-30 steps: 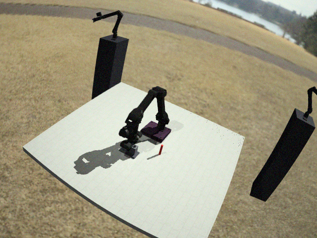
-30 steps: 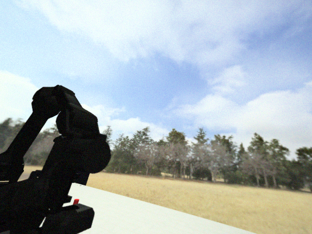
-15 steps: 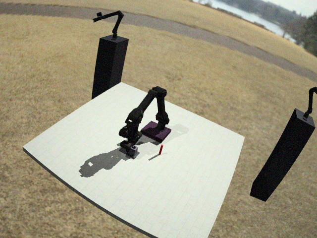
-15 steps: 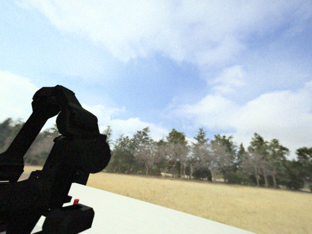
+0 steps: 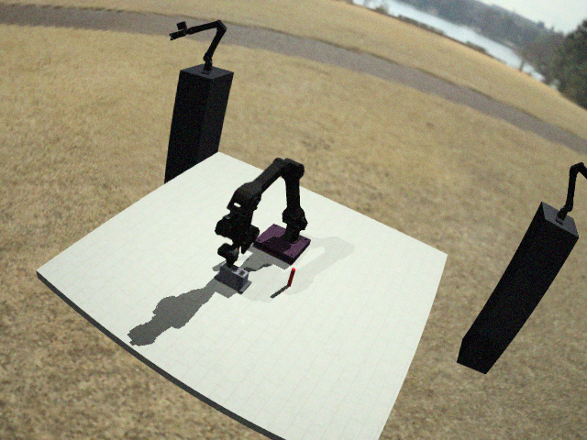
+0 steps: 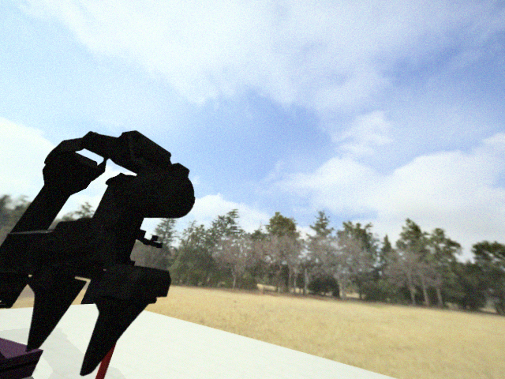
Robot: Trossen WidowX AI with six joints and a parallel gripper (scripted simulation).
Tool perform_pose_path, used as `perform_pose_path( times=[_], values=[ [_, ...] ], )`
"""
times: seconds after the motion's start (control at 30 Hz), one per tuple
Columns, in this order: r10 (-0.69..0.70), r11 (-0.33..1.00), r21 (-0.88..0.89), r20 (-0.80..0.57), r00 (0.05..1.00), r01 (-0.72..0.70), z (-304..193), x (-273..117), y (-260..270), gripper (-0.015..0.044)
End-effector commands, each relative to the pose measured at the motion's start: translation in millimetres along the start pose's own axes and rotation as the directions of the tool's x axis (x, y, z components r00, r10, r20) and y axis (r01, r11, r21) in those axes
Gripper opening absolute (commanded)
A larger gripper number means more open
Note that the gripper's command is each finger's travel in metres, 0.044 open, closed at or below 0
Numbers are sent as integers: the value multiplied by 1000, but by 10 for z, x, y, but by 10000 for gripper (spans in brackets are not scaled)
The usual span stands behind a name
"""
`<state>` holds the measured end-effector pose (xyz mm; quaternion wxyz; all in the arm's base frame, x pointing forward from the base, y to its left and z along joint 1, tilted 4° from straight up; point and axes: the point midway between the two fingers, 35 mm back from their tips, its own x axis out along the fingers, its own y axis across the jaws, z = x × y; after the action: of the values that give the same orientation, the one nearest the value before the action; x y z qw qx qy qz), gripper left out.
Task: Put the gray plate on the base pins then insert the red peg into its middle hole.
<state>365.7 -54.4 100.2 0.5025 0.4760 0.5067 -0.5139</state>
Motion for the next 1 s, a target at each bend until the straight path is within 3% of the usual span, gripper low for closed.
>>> perform_pose_path(
  times=[0.0,0.27,0.67,0.87,0.97],
  values=[
    [15,1000,4,5,1000,-15,-5,-399,-30,440],
    [16,1000,-2,5,1000,-15,-36,-416,-20,440],
    [6,922,-387,-10,1000,-9,-1640,-426,-1135,440],
    [4,912,-409,-11,1000,-8,-1701,-394,-1221,440],
    [5,912,-409,-11,1000,-9,-1711,-144,-1195,440]
  ],
)
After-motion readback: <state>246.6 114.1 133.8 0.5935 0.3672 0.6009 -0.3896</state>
